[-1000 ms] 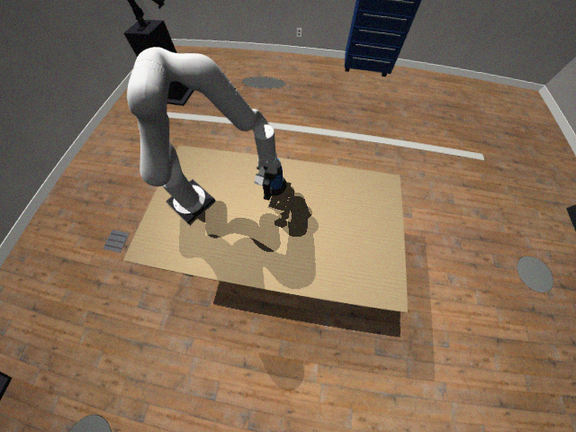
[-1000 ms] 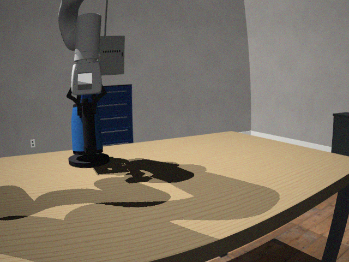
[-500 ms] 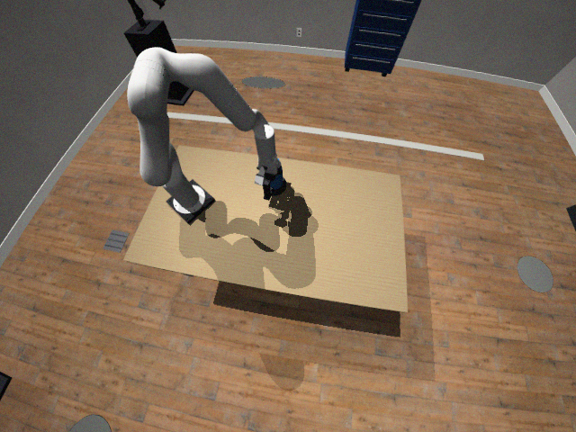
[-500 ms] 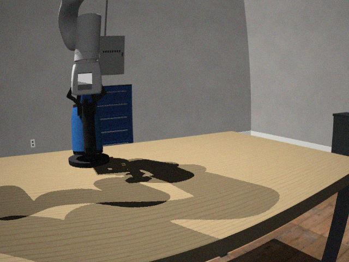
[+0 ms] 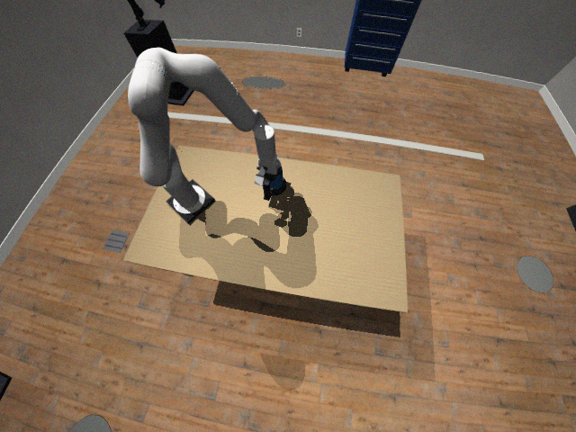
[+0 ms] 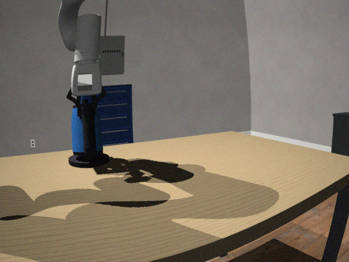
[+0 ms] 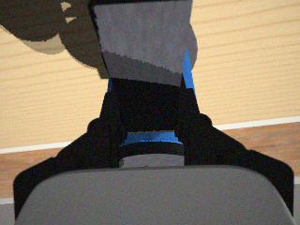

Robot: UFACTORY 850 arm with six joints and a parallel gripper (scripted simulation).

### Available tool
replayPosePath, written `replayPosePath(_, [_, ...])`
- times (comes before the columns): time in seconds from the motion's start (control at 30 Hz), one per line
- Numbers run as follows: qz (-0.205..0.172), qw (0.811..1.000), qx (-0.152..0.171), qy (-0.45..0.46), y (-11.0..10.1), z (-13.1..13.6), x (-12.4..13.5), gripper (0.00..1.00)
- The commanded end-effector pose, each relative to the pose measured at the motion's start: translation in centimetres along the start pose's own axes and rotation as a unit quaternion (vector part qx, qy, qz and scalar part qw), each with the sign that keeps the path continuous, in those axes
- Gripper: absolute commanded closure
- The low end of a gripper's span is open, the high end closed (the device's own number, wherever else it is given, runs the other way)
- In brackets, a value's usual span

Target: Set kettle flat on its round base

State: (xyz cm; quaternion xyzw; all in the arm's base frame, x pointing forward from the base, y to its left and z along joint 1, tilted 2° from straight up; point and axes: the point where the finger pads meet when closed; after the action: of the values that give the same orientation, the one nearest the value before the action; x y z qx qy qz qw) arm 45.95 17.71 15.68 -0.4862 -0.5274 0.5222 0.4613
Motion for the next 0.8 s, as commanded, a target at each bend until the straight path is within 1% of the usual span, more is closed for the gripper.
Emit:
replayPosePath(0.0, [0.0,1.0,-0.001,0.0,-0.08,-0.09,0.03,1.0])
replayPosePath(0.77, [0.0,1.0,-0.001,0.0,0.22,-0.09,0.03,1.0])
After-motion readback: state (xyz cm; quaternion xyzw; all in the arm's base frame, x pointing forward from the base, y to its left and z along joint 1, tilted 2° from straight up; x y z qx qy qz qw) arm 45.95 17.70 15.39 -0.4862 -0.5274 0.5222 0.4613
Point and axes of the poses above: the point where the finger pads meet when closed, its own y axis out along the fingers, its own z axis across the jaws, x = y × z, and after that the axes turned 9 degrees about -y, right-handed
